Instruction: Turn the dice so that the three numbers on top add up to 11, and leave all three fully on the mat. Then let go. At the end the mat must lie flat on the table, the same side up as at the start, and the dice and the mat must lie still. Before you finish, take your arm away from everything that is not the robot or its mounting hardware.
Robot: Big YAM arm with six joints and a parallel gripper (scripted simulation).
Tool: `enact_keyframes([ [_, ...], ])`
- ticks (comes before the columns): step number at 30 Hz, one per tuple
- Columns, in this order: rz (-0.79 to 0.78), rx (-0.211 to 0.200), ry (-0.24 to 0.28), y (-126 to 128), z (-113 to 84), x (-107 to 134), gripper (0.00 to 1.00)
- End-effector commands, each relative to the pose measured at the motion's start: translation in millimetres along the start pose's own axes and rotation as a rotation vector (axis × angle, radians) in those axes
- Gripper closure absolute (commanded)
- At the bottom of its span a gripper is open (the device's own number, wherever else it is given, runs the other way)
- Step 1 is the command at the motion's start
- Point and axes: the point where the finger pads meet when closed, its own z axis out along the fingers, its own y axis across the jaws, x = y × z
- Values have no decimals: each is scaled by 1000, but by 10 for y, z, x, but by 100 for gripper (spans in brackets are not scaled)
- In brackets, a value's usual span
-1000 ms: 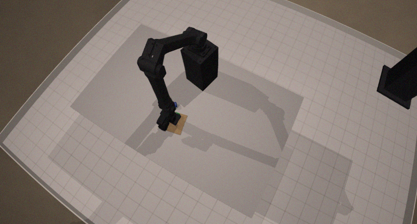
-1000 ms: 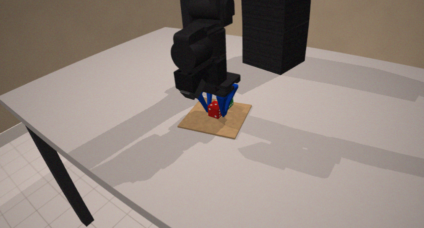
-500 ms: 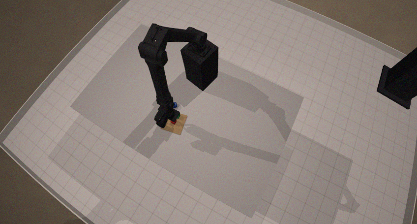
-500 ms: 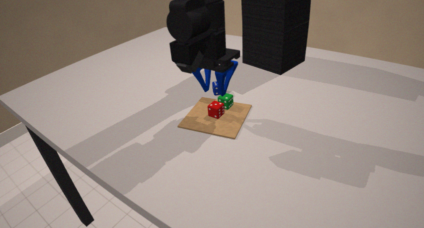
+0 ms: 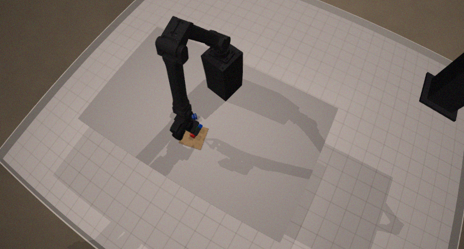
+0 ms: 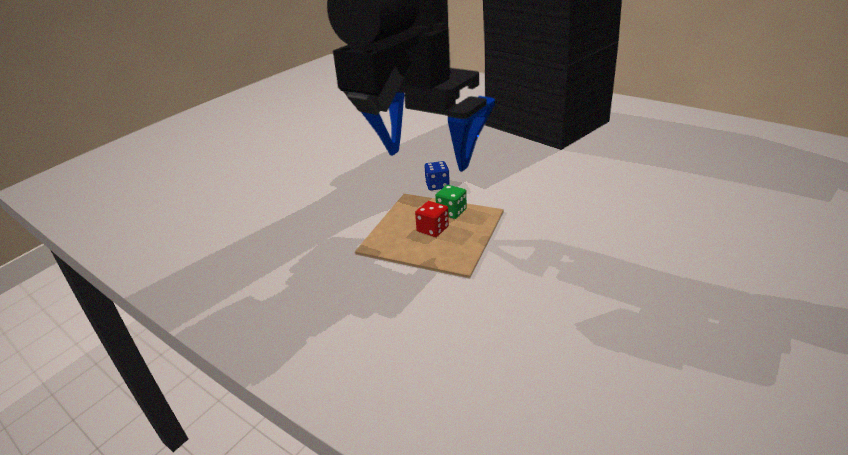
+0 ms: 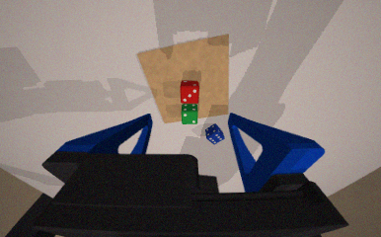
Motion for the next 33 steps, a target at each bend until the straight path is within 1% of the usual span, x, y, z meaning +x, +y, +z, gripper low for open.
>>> enact_keyframes([
  [1,4,-1,-36,4,-133,-157,0],
  [18,4,-1,-36,4,-133,-157,0],
  [21,-18,1,-45,-64,-118,-112,0],
  [23,-74,2,-43,-117,-93,-25,0],
  [27,-286,2,-23,-293,16,348,0],
  [28,-296,2,-22,-300,20,364,0],
  [29,-350,2,-17,-340,42,463,0],
  [30,-364,2,-15,-350,48,488,0],
  [31,-406,0,-11,-377,63,566,0],
  [33,-406,0,-11,-377,63,566,0],
])
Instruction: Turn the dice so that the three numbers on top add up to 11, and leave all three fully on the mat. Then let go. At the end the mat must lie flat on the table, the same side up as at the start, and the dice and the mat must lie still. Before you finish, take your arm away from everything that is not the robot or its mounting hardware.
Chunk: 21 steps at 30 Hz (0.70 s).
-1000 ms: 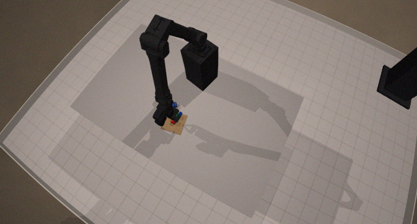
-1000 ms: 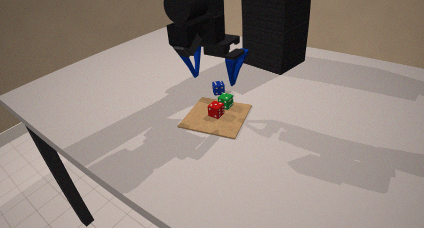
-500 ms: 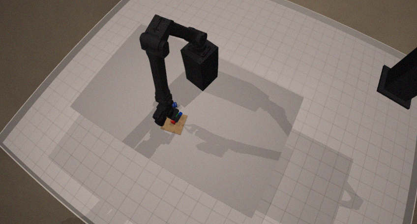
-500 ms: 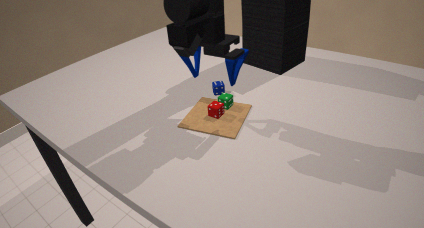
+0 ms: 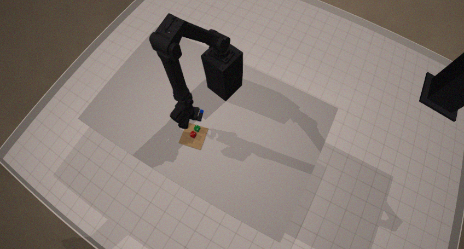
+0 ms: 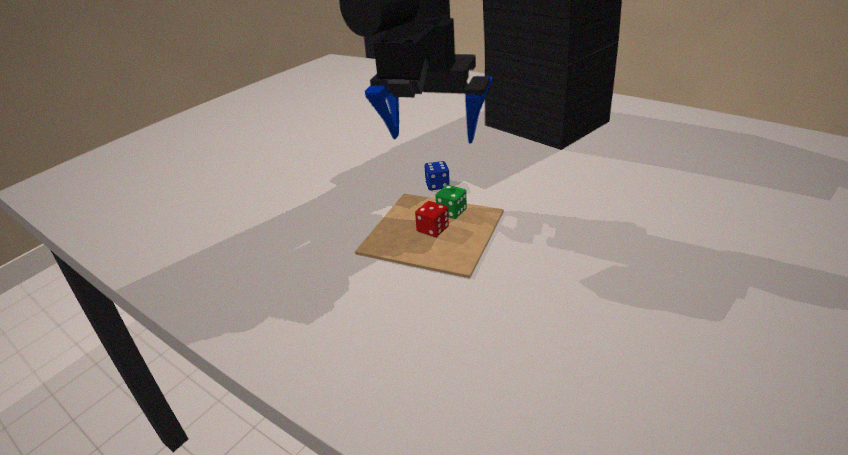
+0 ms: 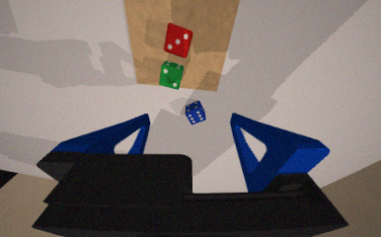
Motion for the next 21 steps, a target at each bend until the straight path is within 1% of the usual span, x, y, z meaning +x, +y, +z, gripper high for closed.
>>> enact_keyframes([
  [1,-145,8,-28,-66,12,-15,0],
  [2,-210,10,-29,-82,9,82,0],
  [8,-399,7,-19,-80,30,425,0],
  [10,-435,11,-22,-90,11,465,0],
  [12,-444,16,-29,-102,-5,438,0],
  [13,-463,24,-40,-88,-2,340,55],
  [17,-464,26,-41,-89,-7,334,55],
  [19,-451,10,-22,-72,-9,451,55],
  [21,-451,10,-21,-73,-8,448,55],
])
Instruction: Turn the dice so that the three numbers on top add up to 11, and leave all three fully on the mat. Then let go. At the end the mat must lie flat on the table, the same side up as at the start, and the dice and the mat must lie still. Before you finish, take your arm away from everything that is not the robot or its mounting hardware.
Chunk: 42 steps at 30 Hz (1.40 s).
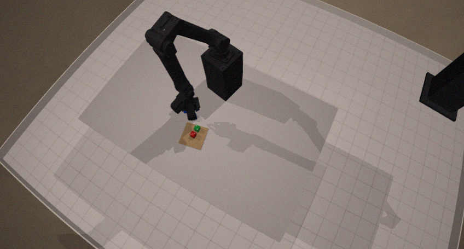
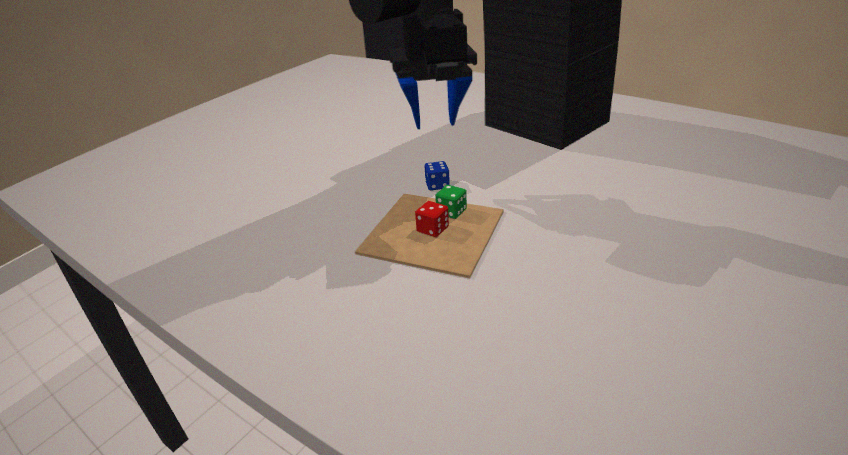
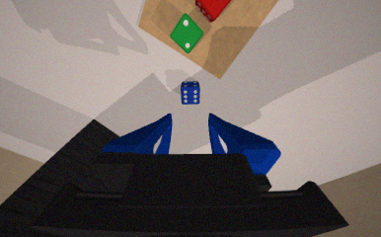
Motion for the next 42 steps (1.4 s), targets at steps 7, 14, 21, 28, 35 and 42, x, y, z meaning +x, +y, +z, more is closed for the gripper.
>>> enact_keyframes([
  [7,-14,3,-6,-14,-13,-11,55],
  [14,-14,3,-6,-14,-13,-10,55],
  [21,-14,3,-6,-14,-13,-10,55],
  [28,-14,2,-6,-12,-9,-9,55],
  [35,-14,2,-5,-7,34,-3,55],
  [42,-13,4,-8,-21,77,-3,55],
])
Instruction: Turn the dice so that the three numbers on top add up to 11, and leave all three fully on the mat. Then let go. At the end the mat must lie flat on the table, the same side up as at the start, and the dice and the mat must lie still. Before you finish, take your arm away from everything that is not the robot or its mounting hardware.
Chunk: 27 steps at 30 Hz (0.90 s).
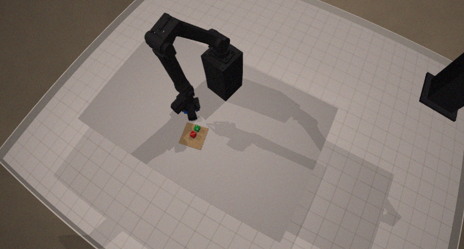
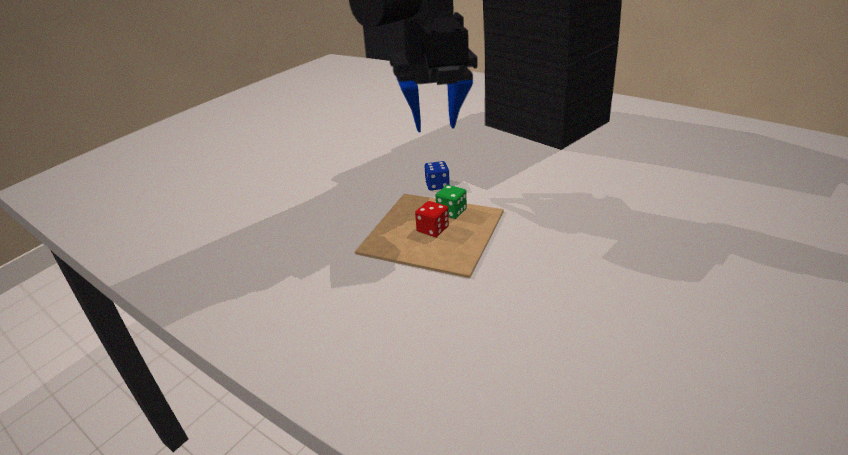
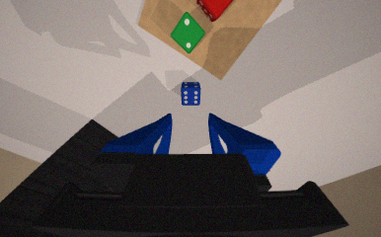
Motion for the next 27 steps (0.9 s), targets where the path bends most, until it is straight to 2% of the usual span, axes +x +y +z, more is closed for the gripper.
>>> enact_keyframes([
  [1,-3,6,-9,-31,43,-8,55],
  [22,3,7,-9,-47,288,11,55],
  [23,1,-2,-2,14,297,46,55],
  [27,2,7,-9,-45,366,12,55],
])
